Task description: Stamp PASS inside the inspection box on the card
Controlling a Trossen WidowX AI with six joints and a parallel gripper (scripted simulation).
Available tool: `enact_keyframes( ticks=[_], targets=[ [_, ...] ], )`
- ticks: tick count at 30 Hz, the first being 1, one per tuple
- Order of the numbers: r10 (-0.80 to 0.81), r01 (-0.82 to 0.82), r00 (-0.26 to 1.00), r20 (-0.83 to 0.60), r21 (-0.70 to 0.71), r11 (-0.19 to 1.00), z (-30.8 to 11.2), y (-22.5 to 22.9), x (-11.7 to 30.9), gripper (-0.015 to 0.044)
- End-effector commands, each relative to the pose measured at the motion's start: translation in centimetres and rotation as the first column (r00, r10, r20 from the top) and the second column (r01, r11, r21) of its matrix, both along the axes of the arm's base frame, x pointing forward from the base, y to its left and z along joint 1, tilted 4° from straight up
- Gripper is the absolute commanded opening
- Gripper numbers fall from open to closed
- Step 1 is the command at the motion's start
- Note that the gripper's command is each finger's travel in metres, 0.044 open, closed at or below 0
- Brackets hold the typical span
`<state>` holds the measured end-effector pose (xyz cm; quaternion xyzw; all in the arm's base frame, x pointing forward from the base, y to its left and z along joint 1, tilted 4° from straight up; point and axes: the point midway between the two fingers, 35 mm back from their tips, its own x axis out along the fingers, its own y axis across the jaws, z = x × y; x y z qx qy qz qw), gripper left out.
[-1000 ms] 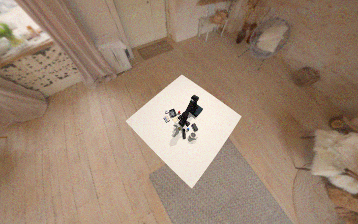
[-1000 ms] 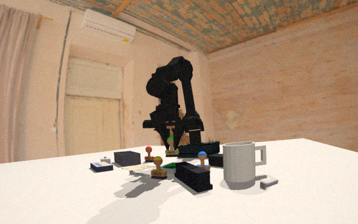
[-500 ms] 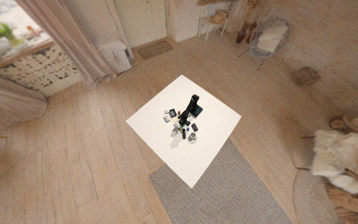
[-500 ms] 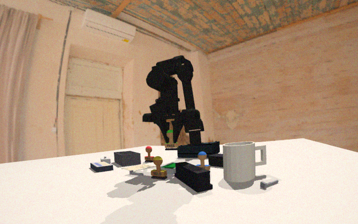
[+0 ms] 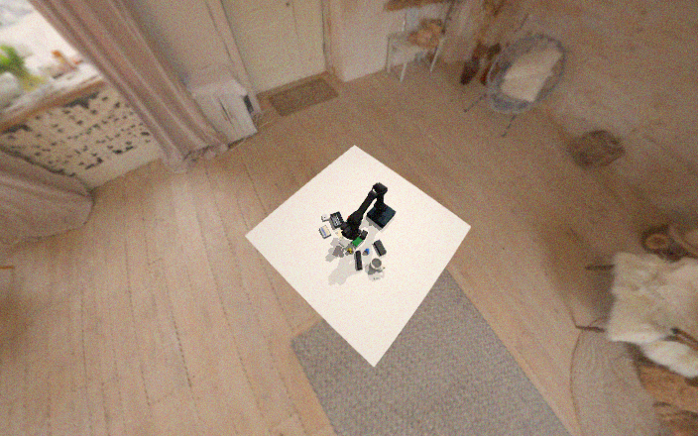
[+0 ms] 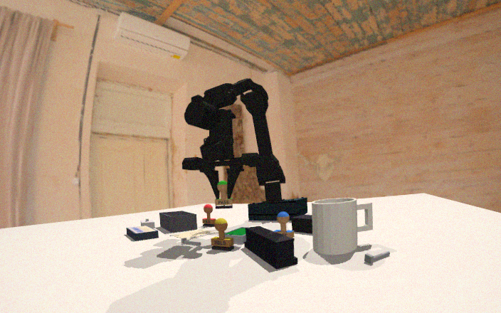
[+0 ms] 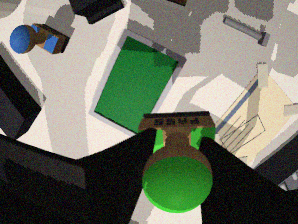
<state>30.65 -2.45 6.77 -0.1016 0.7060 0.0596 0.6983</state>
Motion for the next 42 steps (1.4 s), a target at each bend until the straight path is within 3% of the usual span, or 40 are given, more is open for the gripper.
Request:
enact_keyframes(
  ticks=[1, 21, 42],
  targets=[
    [0.1, -0.1, 0.995, -0.007, -0.002, 0.995, 0.1, -1.6, 0.0, 0.0],
    [0.529, -0.529, 0.848, -0.033, 0.003, 0.848, 0.5, -8.4, -0.9, 0.0],
    [0.542, -0.542, 0.84, -0.033, 0.004, 0.84, -0.6, -8.7, -0.9, 0.0]
  ],
)
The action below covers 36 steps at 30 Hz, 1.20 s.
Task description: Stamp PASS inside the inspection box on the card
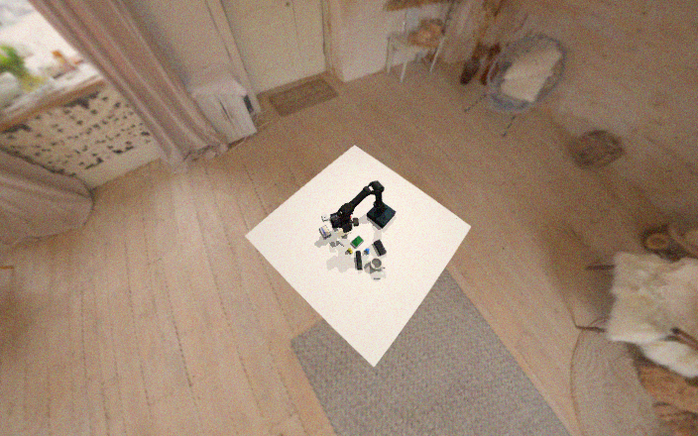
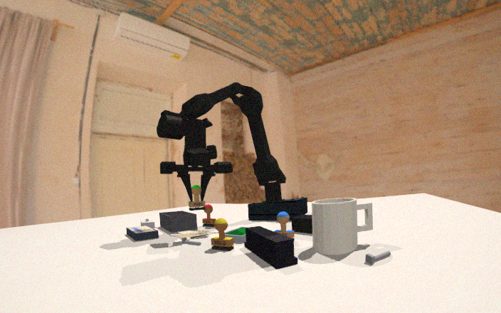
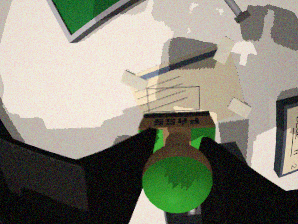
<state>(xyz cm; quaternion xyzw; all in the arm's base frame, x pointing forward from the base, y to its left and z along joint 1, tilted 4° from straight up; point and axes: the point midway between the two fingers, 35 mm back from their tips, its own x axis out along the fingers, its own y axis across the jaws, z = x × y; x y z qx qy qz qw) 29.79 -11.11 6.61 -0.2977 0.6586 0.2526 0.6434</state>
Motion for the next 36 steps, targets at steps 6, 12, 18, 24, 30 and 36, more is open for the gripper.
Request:
enact_keyframes(
  ticks=[6, 12, 18, 24, 30, 36],
  targets=[
    [0.003, -0.003, 1.0, -0.006, 0.0, 1.0, -0.8, -0.1, 0.0, 0.0],
    [0.003, -0.003, 1.0, -0.006, 0.001, 1.0, -1.2, -0.1, 0.0, 0.0],
    [0.003, -0.003, 1.0, -0.006, 0.001, 1.0, -1.6, -0.1, 0.0, 0.0],
    [0.003, -0.003, 1.0, -0.006, 0.002, 1.0, -2.0, -0.2, 0.0, 0.0],
    [0.003, -0.003, 1.0, -0.006, 0.002, 1.0, -2.4, -0.2, 0.0, 0.0],
    [0.003, -0.003, 1.0, -0.006, 0.003, 1.0, -2.8, -0.2, 0.0, 0.0]
  ],
)
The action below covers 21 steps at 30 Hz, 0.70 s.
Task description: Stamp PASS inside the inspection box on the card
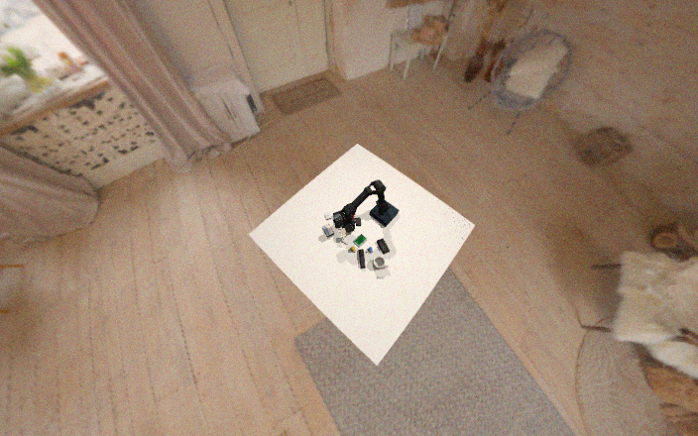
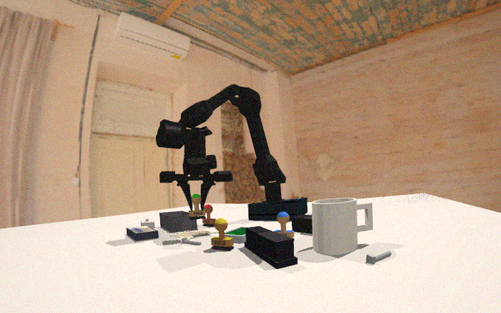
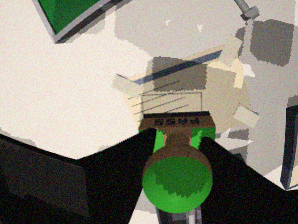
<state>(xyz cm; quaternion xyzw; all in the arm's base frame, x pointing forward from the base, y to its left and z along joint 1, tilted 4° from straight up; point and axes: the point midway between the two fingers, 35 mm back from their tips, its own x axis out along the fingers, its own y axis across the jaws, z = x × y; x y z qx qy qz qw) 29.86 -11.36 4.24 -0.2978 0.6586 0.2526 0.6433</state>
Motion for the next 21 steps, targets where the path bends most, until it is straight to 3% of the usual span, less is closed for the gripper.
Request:
enact_keyframes(
  ticks=[1, 21],
  targets=[
    [0.003, -0.003, 1.0, -0.006, 0.003, 1.0, -0.5, 0.0, -0.1, 0.0],
    [0.003, -0.003, 1.0, -0.006, 0.005, 1.0, -1.8, -0.1, -0.2, 0.0]
  ],
)
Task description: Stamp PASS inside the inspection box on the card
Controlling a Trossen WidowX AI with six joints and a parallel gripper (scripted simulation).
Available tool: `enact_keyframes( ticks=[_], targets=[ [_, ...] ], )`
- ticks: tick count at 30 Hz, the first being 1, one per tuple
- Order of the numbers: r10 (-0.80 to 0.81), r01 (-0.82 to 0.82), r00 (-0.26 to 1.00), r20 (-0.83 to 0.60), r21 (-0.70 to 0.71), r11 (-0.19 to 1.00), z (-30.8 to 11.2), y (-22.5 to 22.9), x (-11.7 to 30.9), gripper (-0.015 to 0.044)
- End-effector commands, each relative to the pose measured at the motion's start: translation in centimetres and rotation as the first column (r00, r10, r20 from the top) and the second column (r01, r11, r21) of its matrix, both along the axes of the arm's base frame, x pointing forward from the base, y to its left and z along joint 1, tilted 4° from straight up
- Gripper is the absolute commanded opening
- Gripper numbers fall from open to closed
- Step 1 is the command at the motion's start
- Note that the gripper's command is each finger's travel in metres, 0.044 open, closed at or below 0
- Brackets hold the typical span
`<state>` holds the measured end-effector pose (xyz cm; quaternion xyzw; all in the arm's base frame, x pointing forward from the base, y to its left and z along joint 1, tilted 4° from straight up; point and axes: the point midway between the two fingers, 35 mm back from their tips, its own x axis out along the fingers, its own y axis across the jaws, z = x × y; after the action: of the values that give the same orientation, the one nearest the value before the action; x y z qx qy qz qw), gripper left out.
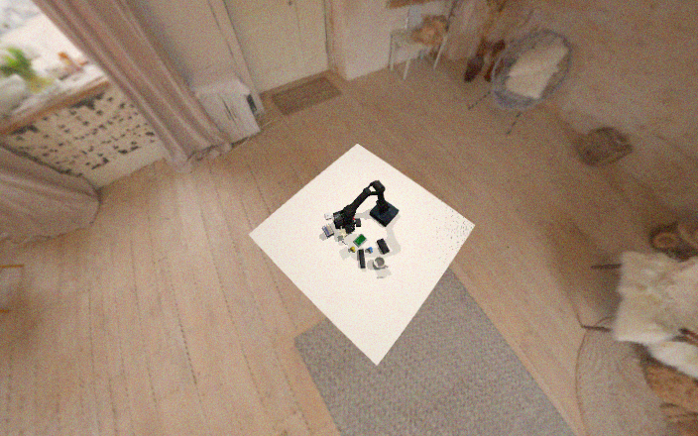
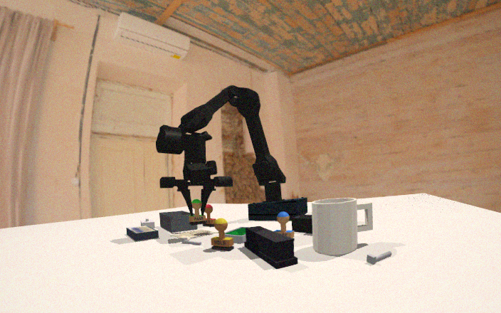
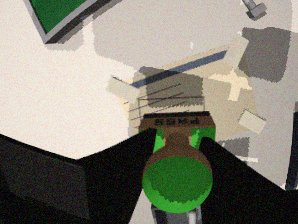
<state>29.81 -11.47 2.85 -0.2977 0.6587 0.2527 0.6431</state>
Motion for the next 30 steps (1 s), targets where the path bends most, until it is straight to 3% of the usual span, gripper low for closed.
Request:
enact_keyframes(
  ticks=[1, 30],
  targets=[
    [0.003, -0.003, 1.0, -0.006, 0.005, 1.0, -0.5, 0.0, -0.1, 0.0],
    [0.003, -0.003, 1.0, -0.006, 0.007, 1.0, -2.2, 0.0, -0.3, 0.0]
  ],
)
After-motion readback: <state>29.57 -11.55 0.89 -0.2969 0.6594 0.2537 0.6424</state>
